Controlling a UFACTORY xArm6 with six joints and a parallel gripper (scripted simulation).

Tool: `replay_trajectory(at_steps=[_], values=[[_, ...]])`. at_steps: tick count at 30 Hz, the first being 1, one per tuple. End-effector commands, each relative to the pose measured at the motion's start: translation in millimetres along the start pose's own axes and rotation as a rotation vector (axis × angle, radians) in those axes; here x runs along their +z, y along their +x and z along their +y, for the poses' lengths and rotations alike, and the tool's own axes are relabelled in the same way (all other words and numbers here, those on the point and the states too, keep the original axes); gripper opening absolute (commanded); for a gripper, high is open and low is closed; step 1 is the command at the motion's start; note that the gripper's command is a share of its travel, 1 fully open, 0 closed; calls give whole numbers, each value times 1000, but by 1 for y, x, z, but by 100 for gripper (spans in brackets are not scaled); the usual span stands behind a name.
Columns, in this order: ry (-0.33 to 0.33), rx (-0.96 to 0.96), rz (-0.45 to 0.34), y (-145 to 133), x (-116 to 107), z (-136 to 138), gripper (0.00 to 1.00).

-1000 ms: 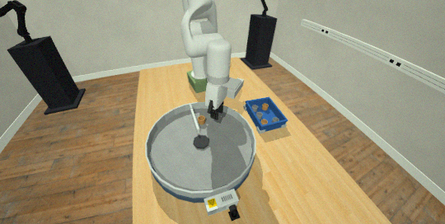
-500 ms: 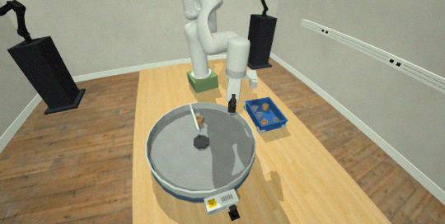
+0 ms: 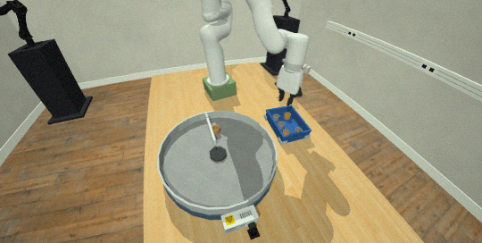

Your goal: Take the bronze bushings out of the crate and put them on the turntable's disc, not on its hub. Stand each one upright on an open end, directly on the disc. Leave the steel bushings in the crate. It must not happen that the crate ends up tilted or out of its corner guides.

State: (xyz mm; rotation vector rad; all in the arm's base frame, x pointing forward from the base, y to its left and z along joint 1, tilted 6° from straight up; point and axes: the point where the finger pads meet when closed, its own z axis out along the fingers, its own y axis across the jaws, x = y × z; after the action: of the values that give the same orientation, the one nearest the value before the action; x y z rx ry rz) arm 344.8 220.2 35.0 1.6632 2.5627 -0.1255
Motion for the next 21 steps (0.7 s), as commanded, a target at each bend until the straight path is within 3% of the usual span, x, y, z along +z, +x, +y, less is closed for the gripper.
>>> replay_trajectory(at_steps=[1,21], values=[[10,-103,11,22,0,11,41],[10,-136,11,29,0,14,41]])
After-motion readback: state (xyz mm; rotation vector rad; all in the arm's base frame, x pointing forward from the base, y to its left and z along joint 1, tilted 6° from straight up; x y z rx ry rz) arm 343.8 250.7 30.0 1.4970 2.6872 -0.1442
